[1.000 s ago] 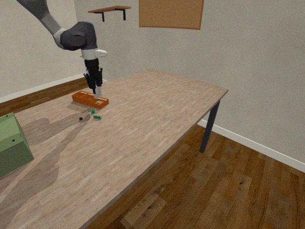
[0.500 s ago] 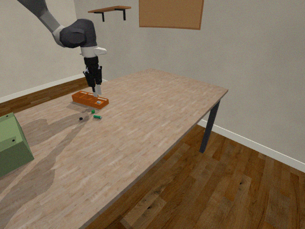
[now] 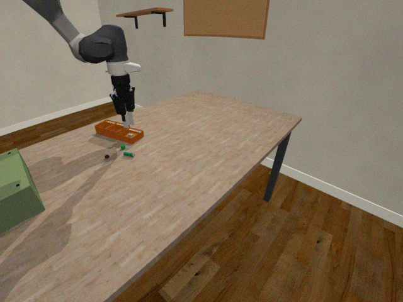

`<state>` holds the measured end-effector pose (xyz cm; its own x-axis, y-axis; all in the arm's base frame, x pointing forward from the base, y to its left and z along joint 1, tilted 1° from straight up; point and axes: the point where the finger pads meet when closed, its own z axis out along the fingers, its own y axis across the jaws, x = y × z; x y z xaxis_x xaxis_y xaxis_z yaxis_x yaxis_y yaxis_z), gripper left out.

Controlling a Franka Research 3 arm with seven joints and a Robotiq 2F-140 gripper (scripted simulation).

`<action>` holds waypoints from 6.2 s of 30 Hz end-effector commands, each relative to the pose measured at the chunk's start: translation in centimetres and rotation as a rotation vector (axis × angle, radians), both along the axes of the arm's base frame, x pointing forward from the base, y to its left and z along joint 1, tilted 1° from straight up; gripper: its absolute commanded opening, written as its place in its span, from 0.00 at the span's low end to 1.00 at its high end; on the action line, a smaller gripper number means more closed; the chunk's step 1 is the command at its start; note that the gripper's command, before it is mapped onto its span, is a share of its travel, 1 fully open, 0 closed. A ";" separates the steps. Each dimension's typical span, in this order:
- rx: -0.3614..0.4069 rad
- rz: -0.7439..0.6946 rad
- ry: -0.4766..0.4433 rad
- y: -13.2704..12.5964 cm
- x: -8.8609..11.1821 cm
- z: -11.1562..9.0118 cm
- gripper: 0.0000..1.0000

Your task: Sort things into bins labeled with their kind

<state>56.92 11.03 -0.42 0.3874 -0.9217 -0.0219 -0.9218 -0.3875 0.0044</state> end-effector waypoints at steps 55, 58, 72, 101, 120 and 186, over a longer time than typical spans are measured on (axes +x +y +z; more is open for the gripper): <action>-0.002 -0.002 0.003 -0.1 -0.2 0.0 0.18; -0.002 -0.002 0.003 -0.1 -0.3 0.0 0.18; 0.000 0.171 0.000 -6.7 -3.9 0.3 0.17; 0.000 0.171 0.000 -13.0 -7.2 0.7 0.17; 0.000 0.171 0.000 -12.9 -7.2 0.7 0.17; 0.000 0.171 0.000 -12.8 -7.2 -6.8 0.05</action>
